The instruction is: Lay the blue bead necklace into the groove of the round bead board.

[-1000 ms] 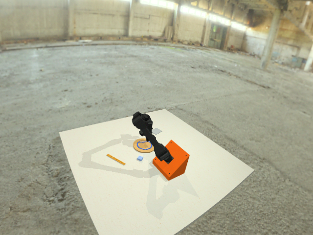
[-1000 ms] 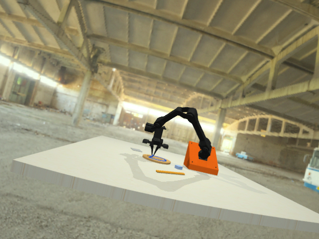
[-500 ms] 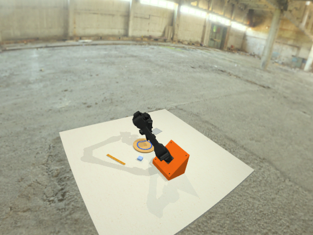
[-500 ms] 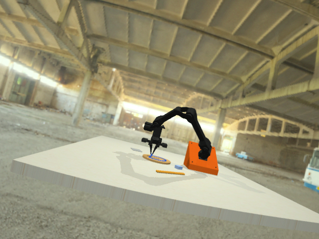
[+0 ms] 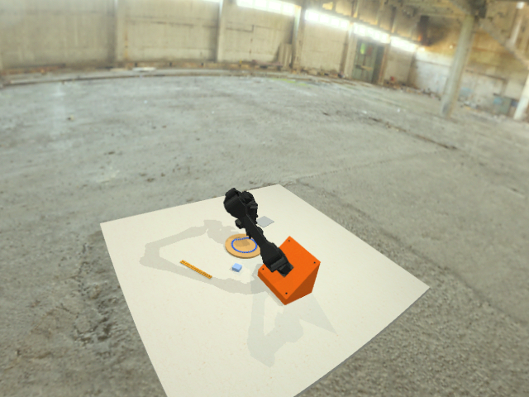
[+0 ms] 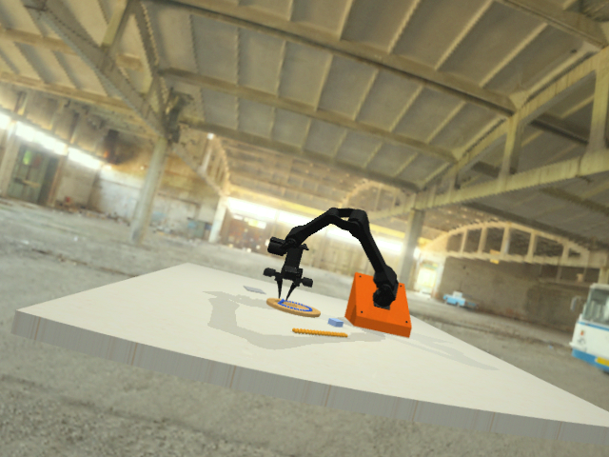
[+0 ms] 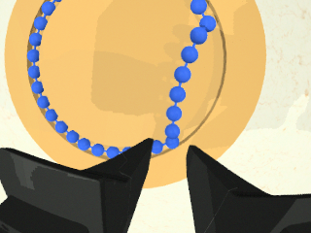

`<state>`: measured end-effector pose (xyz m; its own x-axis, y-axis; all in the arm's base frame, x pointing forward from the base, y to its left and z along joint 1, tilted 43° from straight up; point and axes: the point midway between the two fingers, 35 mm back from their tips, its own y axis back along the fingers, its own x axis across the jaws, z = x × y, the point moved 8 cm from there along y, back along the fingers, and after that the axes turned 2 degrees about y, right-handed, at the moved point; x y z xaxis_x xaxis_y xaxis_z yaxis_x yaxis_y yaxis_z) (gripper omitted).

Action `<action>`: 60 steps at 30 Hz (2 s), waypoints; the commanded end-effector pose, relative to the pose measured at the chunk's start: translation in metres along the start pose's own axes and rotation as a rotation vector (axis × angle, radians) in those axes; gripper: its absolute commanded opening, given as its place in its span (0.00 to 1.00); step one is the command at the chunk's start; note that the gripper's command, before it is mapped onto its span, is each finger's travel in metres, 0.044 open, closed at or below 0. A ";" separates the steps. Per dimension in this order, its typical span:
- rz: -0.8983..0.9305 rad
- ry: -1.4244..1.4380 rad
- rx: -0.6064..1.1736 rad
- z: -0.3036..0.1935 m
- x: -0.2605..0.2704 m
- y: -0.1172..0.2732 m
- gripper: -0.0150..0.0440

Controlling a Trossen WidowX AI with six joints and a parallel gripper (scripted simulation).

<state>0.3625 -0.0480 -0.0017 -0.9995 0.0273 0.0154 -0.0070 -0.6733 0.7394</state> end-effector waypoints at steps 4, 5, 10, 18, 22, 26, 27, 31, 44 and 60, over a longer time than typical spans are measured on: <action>0.000 0.000 0.000 0.000 0.000 0.000 0.74; 0.000 0.000 0.000 0.000 0.000 0.000 0.79; 0.006 -0.006 -0.003 0.000 0.001 0.001 1.00; 0.007 -0.006 -0.004 0.000 0.001 0.005 1.00; 0.007 -0.006 -0.004 0.000 0.001 0.005 1.00; 0.007 -0.006 -0.004 0.000 0.001 0.005 1.00; 0.007 -0.006 -0.004 0.000 0.001 0.005 1.00; 0.007 -0.022 -0.003 0.000 0.001 0.005 0.96; 0.008 -1.248 0.002 0.005 0.000 0.018 0.46; 0.006 -2.491 0.007 0.010 -0.001 0.032 0.46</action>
<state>0.3608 -0.0575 0.0161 0.1612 0.7225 0.6723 0.0065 -0.6820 0.7313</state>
